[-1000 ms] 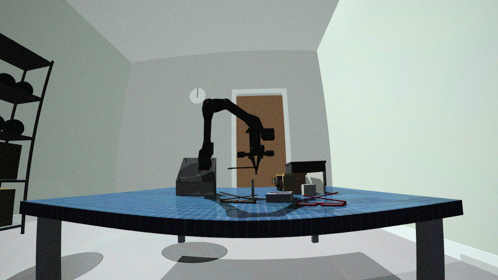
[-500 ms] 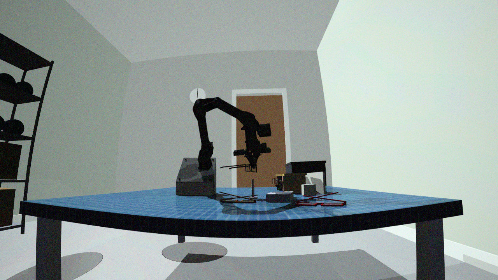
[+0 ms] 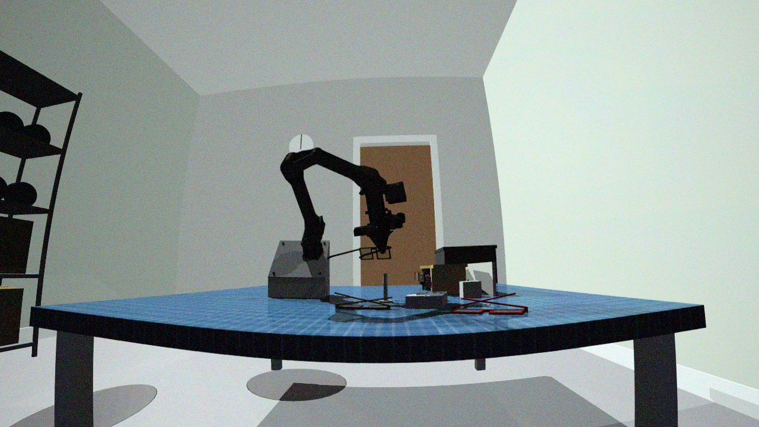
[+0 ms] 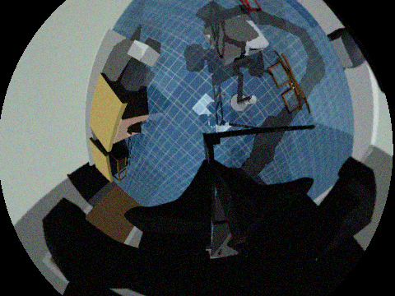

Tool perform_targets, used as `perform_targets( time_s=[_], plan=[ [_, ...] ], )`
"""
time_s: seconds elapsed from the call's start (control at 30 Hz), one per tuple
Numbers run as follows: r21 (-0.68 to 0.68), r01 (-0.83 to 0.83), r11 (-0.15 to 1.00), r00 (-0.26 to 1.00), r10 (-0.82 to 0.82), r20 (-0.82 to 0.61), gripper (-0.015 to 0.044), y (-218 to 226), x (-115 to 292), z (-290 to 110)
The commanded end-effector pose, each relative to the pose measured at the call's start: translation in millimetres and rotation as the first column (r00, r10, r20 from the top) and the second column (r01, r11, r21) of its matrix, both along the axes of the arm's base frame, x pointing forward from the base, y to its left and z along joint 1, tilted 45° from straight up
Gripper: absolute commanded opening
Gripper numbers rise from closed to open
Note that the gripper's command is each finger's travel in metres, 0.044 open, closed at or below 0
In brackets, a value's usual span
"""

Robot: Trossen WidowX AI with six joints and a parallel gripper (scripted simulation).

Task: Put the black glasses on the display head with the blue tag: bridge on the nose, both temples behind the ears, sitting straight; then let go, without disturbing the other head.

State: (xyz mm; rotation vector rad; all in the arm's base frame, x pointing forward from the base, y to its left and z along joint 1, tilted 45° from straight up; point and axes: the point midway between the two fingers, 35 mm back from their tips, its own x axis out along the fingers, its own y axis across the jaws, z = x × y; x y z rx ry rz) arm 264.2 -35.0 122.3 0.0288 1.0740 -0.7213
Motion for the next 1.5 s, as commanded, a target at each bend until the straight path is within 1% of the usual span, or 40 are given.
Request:
perform_targets(
  time_s=[0.0, 0.33, 0.67, 1.07, 1.27, 1.47],
  plan=[
    [-0.01, -0.09, 0.996, 0.995, 0.089, -0.042, 0.0, -2, -5, 3],
    [-0.036, -0.353, 0.935, 0.926, 0.344, -0.152, 0.0, -5, -15, 13],
    [-0.057, -0.596, 0.801, 0.783, 0.565, -0.259, 0.0, -7, -25, 22],
    [-0.075, -0.828, 0.556, 0.537, 0.747, -0.391, 0.0, -9, -38, 31],
    [-0.079, -0.91, 0.407, 0.396, 0.794, -0.461, 0.0, -9, -44, 36],
    [-0.078, -0.966, 0.247, 0.25, 0.808, -0.533, 0.0, -9, -50, 40]
  ],
)
